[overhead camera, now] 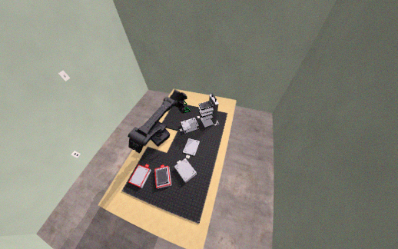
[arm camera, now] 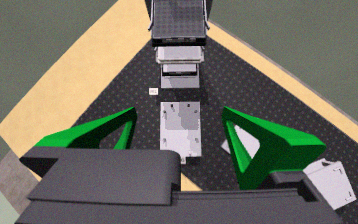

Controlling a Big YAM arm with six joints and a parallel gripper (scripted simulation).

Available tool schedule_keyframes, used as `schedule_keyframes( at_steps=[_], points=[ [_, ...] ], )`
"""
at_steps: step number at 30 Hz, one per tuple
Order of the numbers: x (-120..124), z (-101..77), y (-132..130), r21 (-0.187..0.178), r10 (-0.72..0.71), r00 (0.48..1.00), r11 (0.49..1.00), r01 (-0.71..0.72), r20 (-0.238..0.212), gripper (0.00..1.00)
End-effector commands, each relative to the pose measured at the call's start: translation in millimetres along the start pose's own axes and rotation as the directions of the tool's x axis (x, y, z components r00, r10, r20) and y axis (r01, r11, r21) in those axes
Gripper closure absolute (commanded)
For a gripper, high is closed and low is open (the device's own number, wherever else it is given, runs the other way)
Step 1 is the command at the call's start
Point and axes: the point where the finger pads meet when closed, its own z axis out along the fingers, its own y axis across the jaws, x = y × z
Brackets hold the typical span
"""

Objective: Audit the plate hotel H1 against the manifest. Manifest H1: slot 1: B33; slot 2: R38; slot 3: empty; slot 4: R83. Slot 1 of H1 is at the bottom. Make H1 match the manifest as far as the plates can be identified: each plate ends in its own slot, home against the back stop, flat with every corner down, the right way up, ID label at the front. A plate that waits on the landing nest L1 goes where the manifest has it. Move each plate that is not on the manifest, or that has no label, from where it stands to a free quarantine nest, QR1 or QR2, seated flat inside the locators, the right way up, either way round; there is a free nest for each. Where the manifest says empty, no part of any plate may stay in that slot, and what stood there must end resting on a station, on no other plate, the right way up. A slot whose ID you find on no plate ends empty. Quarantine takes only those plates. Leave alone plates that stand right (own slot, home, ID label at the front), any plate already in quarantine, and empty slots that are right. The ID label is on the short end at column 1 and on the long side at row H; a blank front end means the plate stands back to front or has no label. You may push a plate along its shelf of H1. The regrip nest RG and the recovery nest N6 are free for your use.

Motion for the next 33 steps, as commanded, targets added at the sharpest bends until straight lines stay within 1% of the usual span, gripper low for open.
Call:
schedule_keyframes(
  at_steps=[1,7,10,20,25,30,32,33],
  points=[
    [-20.1,3.3,0.0,0.0,0.014,1.0,1.0,-0.014,0.027,0.0],
    [-11.2,16.2,-0.3,0.005,-0.002,1.0,1.0,0.002,0.013,0.0],
    [-17.2,19.9,-0.4,0.003,0.004,1.0,1.0,-0.004,0.02,0.0],
    [-21.9,32.8,-0.7,0.004,0.005,1.0,1.0,-0.005,0.022,0.0],
    [-31.6,39.5,-1.0,0.002,0.013,0.999,1.0,-0.013,0.032,0.0],
    [-46.2,45.4,-1.5,0.0,0.027,0.998,1.0,-0.027,0.049,0.0],
    [-46.2,45.4,-1.5,0.0,0.027,0.998,1.0,-0.027,0.049,0.0],
    [-38.7,48.7,-1.4,0.002,0.018,0.999,1.0,-0.018,0.039,0.0]
  ],
)
